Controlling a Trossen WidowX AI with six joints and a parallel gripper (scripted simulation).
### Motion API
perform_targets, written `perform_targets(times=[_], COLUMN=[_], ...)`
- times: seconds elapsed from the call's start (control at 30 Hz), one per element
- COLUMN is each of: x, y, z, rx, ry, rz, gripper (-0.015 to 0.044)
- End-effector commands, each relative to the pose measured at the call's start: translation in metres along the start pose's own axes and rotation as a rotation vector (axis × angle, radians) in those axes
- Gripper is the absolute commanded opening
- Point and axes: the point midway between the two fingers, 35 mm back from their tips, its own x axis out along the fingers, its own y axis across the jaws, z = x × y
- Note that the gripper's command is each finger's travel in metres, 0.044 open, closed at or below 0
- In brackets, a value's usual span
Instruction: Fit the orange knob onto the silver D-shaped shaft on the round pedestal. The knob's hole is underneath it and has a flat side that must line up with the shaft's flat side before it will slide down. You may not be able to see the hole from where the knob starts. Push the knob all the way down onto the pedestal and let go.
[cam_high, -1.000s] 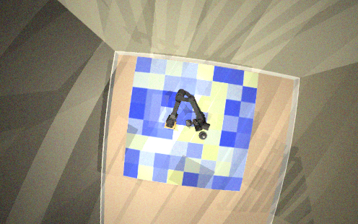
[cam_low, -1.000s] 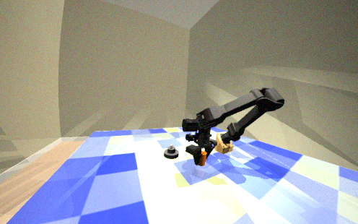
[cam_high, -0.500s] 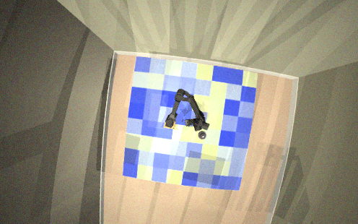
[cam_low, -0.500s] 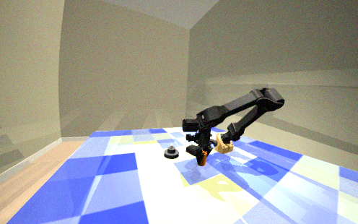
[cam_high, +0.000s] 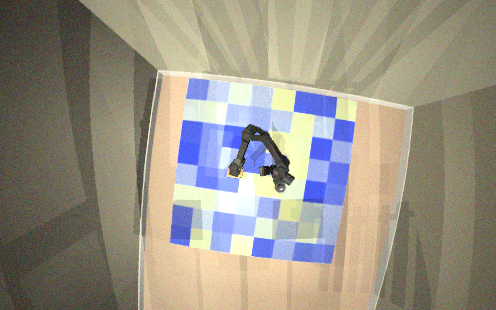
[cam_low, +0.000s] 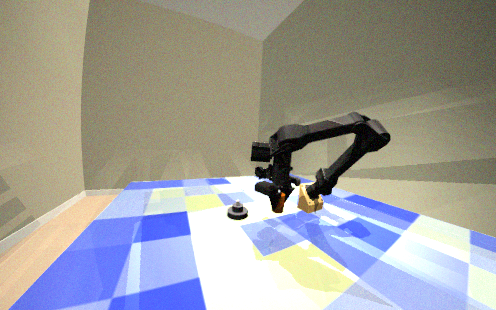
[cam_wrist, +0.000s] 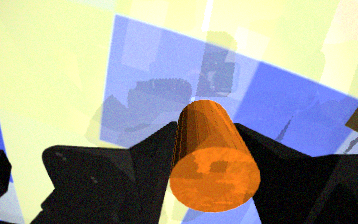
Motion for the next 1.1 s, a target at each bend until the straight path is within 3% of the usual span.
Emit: perform_targets(times=[0.0,0.33,0.53,1.07], x=[-0.019,-0.070,-0.073,-0.103], y=[0.001,-0.002,-0.002,-0.001], z=[0.002,-0.005,-0.006,-0.013], rx=[-0.001,0.002,0.002,0.007], ry=[-0.004,0.010,0.011,0.008], rz=[-0.001,-0.001,0.017,0.356], gripper=[0.0000,0.0000,0.0000,0.0000])
